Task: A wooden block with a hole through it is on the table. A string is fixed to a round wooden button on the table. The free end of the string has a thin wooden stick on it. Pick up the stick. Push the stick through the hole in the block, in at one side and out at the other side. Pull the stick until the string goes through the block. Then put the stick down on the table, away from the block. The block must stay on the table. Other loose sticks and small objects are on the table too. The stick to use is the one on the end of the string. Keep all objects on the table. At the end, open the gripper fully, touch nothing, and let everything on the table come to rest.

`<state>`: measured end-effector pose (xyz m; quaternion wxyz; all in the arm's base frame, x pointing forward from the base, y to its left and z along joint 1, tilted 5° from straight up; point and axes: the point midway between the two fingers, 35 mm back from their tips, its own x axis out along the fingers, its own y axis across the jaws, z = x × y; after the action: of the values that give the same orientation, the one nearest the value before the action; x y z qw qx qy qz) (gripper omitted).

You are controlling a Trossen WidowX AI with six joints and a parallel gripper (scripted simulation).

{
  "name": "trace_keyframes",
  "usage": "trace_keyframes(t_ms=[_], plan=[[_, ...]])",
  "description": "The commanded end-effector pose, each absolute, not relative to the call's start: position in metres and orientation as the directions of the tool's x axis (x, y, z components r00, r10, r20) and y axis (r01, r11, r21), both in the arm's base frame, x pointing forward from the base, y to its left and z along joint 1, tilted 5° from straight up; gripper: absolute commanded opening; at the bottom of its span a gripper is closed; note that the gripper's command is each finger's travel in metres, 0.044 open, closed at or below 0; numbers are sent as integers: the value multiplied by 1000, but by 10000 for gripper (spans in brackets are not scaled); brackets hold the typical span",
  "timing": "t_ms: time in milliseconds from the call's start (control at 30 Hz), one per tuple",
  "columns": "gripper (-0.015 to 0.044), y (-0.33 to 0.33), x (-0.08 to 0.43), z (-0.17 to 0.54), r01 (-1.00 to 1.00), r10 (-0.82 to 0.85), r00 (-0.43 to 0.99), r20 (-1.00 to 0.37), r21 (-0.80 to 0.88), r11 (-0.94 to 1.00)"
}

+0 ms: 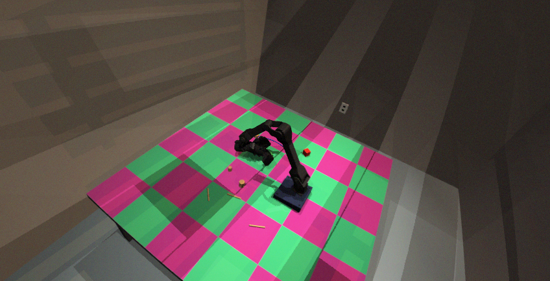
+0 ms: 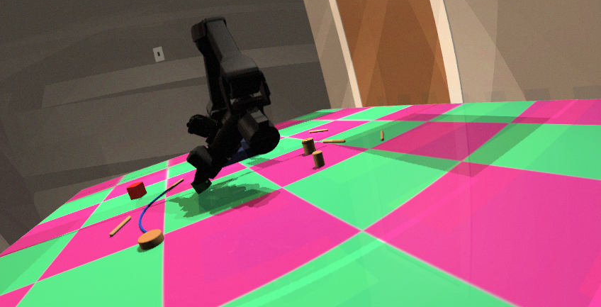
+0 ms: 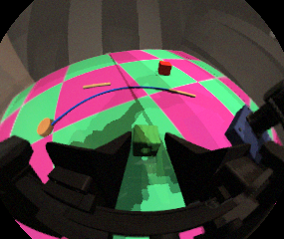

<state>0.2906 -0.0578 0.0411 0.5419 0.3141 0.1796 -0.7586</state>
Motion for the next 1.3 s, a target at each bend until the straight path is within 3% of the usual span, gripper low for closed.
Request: trace_keyframes(t_ms=[0, 833, 867, 1100, 1267], plan=[[236, -38, 299, 70, 934, -707, -203, -677, 84, -348], [236, -25, 301, 91, 933, -708, -202, -677, 86, -349], [263, -25, 300, 91, 939, -707, -203, -677, 71, -337], [440, -37, 291, 85, 954, -590, -237, -772, -300, 11], [440, -44, 286, 81, 817, -490, -238, -838, -446, 365]])
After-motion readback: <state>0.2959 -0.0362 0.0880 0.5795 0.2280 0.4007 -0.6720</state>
